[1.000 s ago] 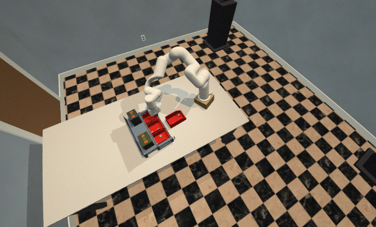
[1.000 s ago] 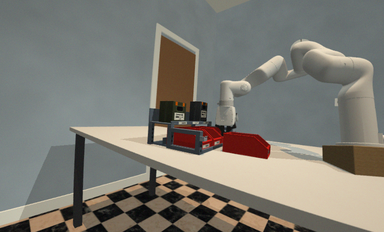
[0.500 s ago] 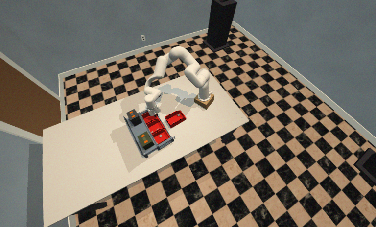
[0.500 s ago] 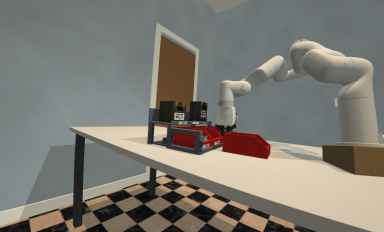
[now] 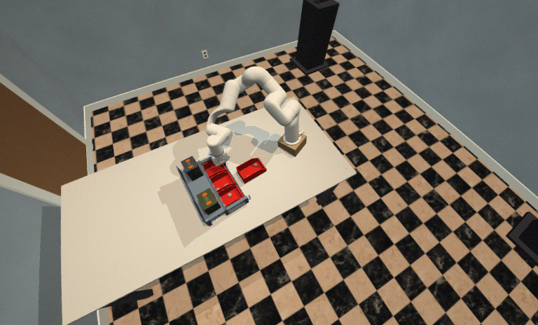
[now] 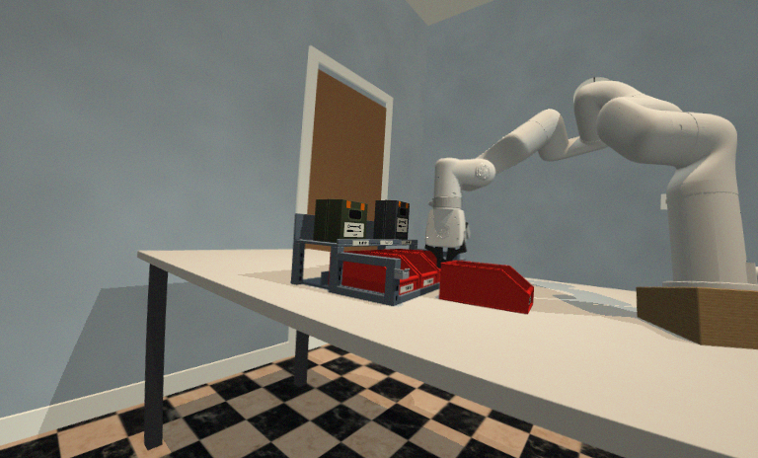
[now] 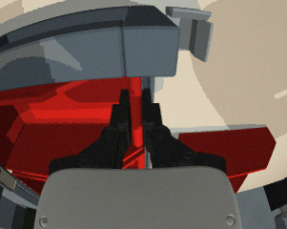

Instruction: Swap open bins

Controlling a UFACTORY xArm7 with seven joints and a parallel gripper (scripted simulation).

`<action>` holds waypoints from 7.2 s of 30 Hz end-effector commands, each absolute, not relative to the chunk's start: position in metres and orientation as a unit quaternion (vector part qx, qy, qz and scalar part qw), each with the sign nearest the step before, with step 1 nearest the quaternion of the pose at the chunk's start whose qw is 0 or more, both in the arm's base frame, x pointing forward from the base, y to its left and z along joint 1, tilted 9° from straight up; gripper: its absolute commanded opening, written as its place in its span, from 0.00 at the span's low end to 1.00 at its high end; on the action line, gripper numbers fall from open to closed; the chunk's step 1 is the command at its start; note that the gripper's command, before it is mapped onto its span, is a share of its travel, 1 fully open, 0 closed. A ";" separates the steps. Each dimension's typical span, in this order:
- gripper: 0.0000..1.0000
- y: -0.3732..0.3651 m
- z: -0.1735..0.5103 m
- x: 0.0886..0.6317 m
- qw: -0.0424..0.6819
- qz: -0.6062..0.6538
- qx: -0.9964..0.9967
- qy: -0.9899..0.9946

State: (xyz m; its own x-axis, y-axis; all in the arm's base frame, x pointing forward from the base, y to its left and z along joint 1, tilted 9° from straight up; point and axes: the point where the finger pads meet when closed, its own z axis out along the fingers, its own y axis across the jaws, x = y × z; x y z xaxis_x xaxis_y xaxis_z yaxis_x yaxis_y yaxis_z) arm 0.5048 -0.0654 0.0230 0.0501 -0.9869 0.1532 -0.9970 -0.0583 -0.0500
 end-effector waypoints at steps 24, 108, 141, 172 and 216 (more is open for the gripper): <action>0.00 -0.062 0.042 0.505 0.033 0.075 0.724 -0.685; 0.00 -0.071 0.034 0.351 0.033 0.074 0.724 -0.685; 0.00 -0.072 0.033 0.348 0.033 0.075 0.724 -0.685; 0.00 -0.072 0.032 0.339 0.033 0.075 0.724 -0.685; 0.00 -0.074 0.030 0.312 0.033 0.075 0.724 -0.685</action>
State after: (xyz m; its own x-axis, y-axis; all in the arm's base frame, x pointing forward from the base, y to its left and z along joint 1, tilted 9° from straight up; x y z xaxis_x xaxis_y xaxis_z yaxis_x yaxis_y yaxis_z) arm 0.3109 -0.0738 0.0301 0.0503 -0.9869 0.1531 -0.9969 -0.0589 -0.0523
